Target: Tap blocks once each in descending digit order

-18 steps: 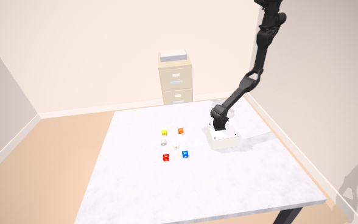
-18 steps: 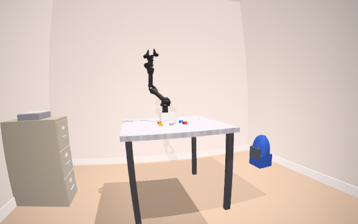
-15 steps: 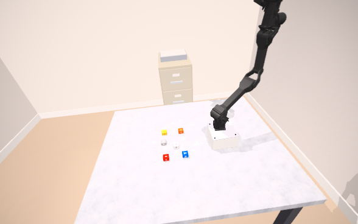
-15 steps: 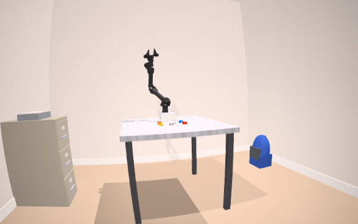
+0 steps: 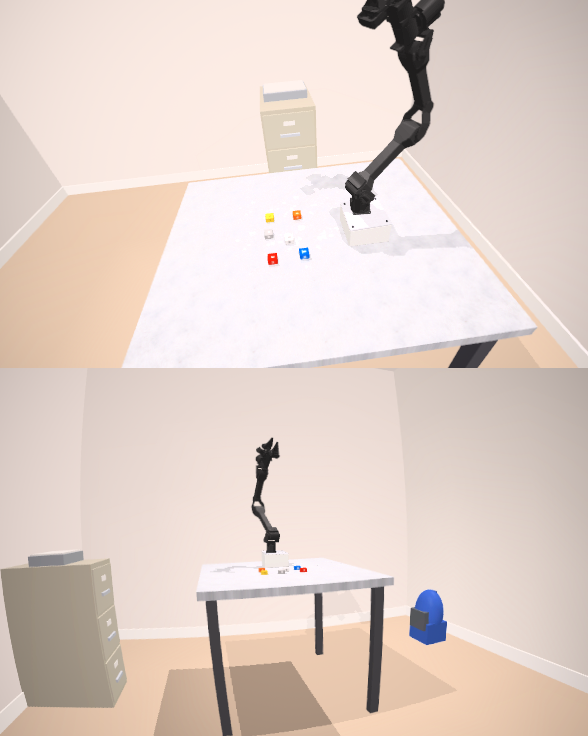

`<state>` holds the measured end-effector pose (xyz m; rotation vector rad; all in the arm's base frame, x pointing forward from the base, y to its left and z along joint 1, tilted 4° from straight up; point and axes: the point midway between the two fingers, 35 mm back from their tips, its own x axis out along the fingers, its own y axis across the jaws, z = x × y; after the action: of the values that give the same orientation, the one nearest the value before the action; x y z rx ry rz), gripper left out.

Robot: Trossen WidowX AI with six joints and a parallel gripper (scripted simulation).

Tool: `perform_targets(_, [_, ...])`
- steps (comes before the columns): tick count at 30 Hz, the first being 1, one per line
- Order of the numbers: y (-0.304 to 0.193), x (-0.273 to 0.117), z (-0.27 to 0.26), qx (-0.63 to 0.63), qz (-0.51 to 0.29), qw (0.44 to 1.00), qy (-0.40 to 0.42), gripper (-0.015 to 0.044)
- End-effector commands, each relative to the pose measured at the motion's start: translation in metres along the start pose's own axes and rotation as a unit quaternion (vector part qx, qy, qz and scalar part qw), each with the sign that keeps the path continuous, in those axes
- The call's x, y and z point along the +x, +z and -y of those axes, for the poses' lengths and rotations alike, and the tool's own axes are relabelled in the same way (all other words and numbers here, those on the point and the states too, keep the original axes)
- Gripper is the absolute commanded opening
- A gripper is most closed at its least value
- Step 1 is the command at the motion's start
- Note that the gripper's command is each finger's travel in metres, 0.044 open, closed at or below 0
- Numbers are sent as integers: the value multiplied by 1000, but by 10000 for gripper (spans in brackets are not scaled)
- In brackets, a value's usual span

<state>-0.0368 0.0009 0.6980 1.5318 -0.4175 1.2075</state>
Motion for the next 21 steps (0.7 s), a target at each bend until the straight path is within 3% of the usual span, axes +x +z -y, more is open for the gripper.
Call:
perform_targets(1, [4, 21, 73, -85, 9, 992, -97, 400])
perform_targets(11, [40, 17, 265, -280, -19, 891, -357, 400])
perform_targets(21, [99, -79, 428, -385, -132, 692, -596, 400])
